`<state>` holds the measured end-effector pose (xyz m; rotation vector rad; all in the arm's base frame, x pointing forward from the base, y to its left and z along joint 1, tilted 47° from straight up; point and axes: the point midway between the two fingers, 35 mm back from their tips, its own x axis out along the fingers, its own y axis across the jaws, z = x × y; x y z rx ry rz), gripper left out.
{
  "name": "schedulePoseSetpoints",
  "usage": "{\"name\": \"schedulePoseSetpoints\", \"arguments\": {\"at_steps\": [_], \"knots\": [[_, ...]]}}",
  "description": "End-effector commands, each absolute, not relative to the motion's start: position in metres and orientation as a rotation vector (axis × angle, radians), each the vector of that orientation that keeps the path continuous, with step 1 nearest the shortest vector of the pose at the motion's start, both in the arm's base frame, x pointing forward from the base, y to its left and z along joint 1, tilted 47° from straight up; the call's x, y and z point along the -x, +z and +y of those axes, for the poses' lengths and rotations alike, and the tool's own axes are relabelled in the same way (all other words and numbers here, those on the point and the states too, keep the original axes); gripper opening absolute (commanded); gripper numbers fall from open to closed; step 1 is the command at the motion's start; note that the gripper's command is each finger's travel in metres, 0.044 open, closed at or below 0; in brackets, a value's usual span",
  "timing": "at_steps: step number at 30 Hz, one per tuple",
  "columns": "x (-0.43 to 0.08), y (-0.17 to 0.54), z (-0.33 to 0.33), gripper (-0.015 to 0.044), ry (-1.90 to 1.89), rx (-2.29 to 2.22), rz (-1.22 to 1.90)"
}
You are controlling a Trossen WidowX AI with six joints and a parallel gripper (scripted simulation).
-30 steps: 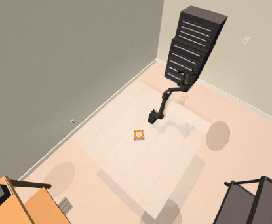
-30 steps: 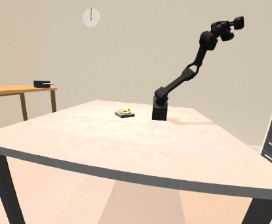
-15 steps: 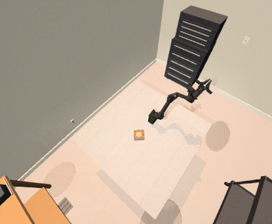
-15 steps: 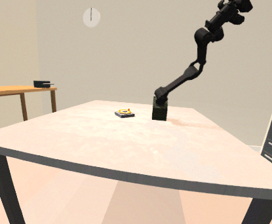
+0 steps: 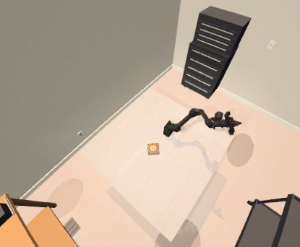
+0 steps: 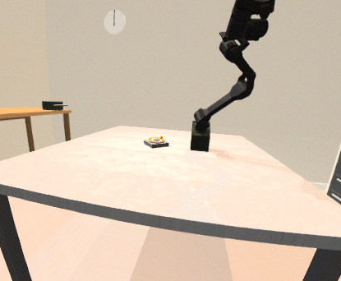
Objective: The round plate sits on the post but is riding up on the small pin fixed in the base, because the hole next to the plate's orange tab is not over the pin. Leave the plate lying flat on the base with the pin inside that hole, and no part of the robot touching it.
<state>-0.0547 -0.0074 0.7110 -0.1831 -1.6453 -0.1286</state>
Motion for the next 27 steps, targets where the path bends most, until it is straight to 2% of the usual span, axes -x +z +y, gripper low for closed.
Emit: {"name": "schedulePoseSetpoints", "arguments": {"at_steps": [1, 3, 10, 11, 17, 23, 27], "knots": [[-0.017, 0.706, 0.019, 0.0, -0.071, 0.277, -1.472], [-0.044, 0.702, 0.027, 0.0, -0.055, 0.314, -1.406], [-0.187, 0.652, 0.049, 0.0, 0.009, 0.491, -1.017], [-0.194, 0.648, 0.049, 0.0, 0.013, 0.497, -0.996], [-0.303, 0.57, 0.043, 0.0, 0.082, 0.565, -0.648], [-0.38, 0.476, 0.026, 0.0, 0.159, 0.577, -0.317], [-0.411, 0.415, 0.012, 0.0, 0.204, 0.561, -0.125]]}}
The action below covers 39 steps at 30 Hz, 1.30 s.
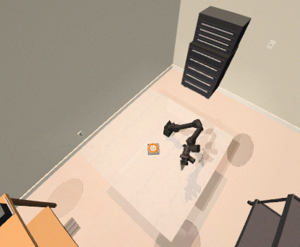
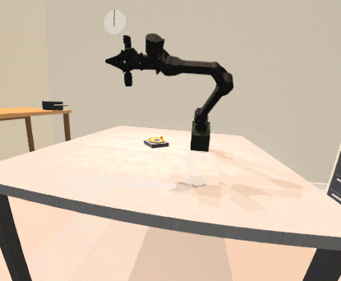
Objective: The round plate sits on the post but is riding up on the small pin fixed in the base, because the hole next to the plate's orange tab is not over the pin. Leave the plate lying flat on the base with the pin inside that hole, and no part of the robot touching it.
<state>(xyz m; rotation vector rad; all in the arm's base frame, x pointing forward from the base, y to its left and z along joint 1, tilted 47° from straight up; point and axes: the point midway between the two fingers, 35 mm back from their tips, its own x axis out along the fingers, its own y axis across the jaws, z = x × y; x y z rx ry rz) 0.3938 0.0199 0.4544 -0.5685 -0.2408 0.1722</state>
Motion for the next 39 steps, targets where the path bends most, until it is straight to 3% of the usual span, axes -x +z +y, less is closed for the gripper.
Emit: {"name": "schedulePoseSetpoints", "arguments": {"at_steps": [1, 6, 12, 17, 23, 29, 39], "knots": [[-0.418, 0.395, 0.006, 0.0, 0.216, 0.554, -0.066], [-0.439, 0.289, -0.024, 0.0, 0.276, 0.487, 0.241], [-0.43, 0.173, -0.049, 0.0, 0.361, 0.331, 0.587], [-0.403, 0.098, -0.061, 0.0, 0.421, 0.17, 0.824], [-0.32, -0.007, -0.059, 0.0, 0.523, -0.243, 1.226], [-0.245, -0.041, -0.037, 0.0, 0.585, -0.651, 1.472], [-0.24, -0.048, -0.024, 0.0, 0.587, -0.67, 1.481]]}}
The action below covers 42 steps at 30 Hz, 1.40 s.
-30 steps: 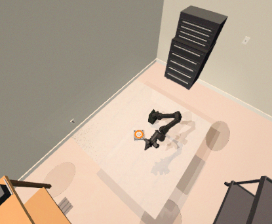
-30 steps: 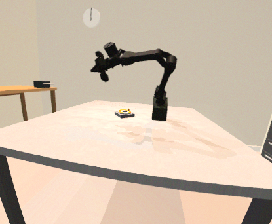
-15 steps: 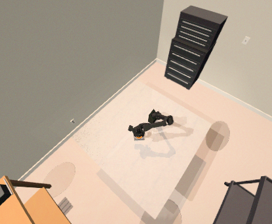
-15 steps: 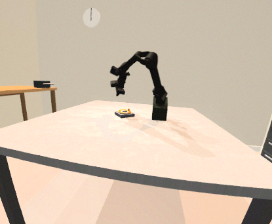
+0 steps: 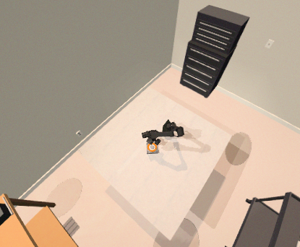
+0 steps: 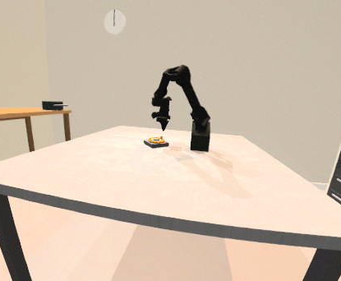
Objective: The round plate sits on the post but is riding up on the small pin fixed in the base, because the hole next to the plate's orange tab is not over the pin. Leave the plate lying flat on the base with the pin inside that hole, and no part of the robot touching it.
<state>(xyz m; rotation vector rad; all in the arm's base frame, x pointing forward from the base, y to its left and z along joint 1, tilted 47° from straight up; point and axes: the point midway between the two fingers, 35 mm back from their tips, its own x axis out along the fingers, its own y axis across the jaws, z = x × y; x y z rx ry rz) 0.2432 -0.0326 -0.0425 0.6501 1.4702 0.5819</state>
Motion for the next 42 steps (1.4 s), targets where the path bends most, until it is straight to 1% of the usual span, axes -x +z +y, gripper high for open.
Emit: {"name": "schedulePoseSetpoints", "arguments": {"at_steps": [1, 8, 42], "knots": [[-0.24, -0.052, -0.02, 0.0, 0.586, -0.67, 1.481], [-0.239, -0.071, 0.004, 0.0, 0.589, -0.672, 1.48], [-0.263, -0.086, -0.011, 0.0, 0.589, -0.671, 1.479]]}}
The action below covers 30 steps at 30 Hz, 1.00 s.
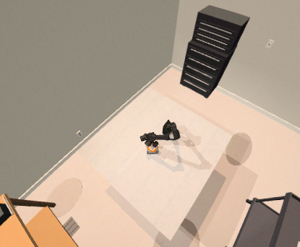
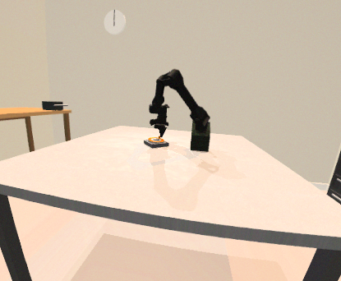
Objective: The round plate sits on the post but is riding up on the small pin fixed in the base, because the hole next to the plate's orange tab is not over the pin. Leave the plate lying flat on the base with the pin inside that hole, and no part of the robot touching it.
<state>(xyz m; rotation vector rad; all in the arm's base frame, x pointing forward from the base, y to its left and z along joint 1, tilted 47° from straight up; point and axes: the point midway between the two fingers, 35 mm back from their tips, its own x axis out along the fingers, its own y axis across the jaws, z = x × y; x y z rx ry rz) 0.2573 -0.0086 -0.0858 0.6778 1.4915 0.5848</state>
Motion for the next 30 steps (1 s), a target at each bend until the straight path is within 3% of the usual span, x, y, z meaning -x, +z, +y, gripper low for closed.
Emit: {"name": "schedulePoseSetpoints", "arguments": {"at_steps": [1, 30], "knots": [[-0.264, -0.086, -0.012, 0.0, 0.589, -0.671, 1.479], [-0.293, -0.087, -0.016, 0.0, 0.589, -0.67, 1.478]]}}
